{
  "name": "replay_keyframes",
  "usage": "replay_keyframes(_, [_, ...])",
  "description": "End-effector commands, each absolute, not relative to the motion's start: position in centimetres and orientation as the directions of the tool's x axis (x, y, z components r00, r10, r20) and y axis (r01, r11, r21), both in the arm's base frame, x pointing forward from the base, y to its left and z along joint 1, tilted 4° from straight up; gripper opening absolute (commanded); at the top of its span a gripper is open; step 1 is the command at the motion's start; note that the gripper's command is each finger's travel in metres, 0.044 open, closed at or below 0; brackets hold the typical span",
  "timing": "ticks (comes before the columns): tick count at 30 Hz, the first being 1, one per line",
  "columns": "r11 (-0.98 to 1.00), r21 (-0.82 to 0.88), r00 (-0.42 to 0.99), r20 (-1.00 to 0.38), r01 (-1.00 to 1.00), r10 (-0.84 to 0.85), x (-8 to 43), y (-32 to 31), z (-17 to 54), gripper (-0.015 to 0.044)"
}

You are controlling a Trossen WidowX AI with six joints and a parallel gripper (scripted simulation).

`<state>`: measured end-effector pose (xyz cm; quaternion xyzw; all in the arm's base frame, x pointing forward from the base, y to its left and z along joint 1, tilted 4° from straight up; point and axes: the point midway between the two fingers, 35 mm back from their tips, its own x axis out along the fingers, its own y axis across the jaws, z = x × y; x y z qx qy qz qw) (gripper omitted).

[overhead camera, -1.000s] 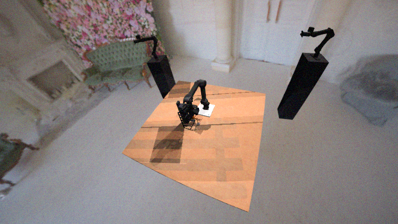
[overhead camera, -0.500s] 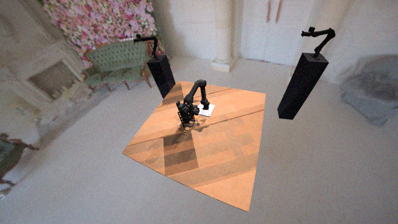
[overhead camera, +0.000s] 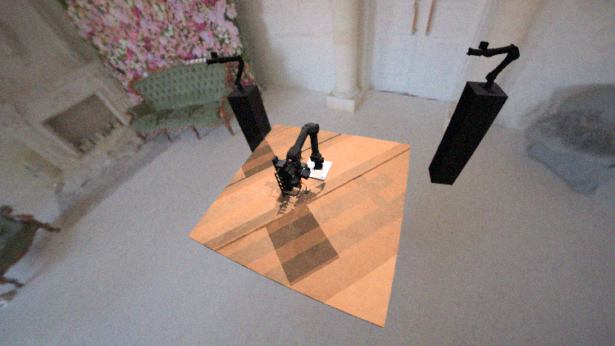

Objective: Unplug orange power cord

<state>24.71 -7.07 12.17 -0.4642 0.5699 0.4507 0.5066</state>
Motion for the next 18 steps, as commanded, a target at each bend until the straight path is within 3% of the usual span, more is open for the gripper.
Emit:
replay_keyframes(1, [0.131, 0.039, -0.04, -0.999, -0.991, -0.005, 25.11, -4.24, 12.22, 0.0])
replay_keyframes(4, [0.131, 0.04, -0.041, -0.999, -0.991, -0.005, 25.11, -3.74, 12.23, 0.0])
replay_keyframes(18, [0.129, 0.04, -0.042, -0.999, -0.991, -0.007, 25.06, -4.33, 12.15, 0.0367])
